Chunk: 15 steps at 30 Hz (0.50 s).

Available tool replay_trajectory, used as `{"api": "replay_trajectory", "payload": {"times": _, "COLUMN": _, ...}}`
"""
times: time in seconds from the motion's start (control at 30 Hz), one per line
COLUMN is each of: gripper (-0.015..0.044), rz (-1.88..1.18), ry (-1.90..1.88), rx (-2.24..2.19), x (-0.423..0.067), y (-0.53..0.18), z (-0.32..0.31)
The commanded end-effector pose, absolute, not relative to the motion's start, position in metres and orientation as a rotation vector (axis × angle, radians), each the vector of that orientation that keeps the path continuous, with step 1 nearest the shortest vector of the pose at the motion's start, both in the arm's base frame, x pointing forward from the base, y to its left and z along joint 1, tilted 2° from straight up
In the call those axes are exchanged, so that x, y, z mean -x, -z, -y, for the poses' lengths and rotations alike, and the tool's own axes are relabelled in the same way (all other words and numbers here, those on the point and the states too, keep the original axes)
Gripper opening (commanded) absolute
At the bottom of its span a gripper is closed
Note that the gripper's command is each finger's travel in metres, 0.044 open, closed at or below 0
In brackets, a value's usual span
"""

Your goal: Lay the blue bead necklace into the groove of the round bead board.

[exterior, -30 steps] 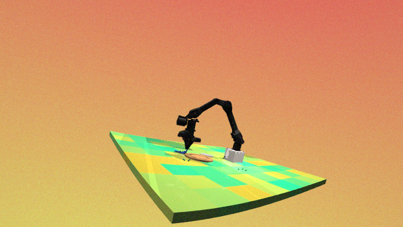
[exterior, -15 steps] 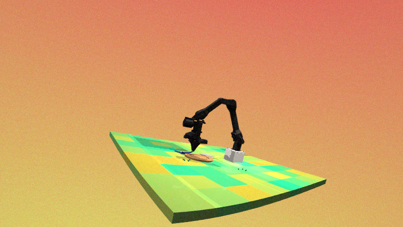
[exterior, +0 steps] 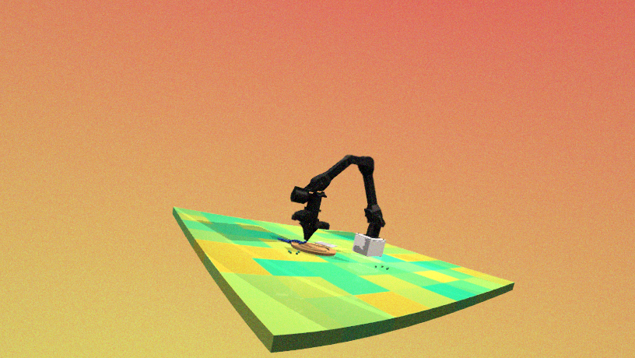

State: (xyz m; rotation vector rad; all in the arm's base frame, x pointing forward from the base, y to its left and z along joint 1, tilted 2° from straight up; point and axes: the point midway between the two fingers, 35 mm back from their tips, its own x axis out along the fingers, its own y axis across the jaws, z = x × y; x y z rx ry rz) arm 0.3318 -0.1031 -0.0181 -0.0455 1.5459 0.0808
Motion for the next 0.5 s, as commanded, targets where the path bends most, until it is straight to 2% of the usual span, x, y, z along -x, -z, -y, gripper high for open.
{"api": "replay_trajectory", "payload": {"times": 0.0, "gripper": 0.0000, "rz": -1.550, "ry": -0.081, "rx": 0.040, "x": -0.3307, "y": 0.0273, "z": 0.1018}}
{"api": "replay_trajectory", "payload": {"times": 0.23, "gripper": 0.0000, "rz": -1.550, "ry": -0.081, "rx": 0.040, "x": -0.3306, "y": 0.0331, "z": 0.1016}}
{"api": "replay_trajectory", "payload": {"times": 0.47, "gripper": 0.0184, "rz": -1.551, "ry": -0.082, "rx": 0.044, "x": -0.3305, "y": 0.0297, "z": 0.1022}}
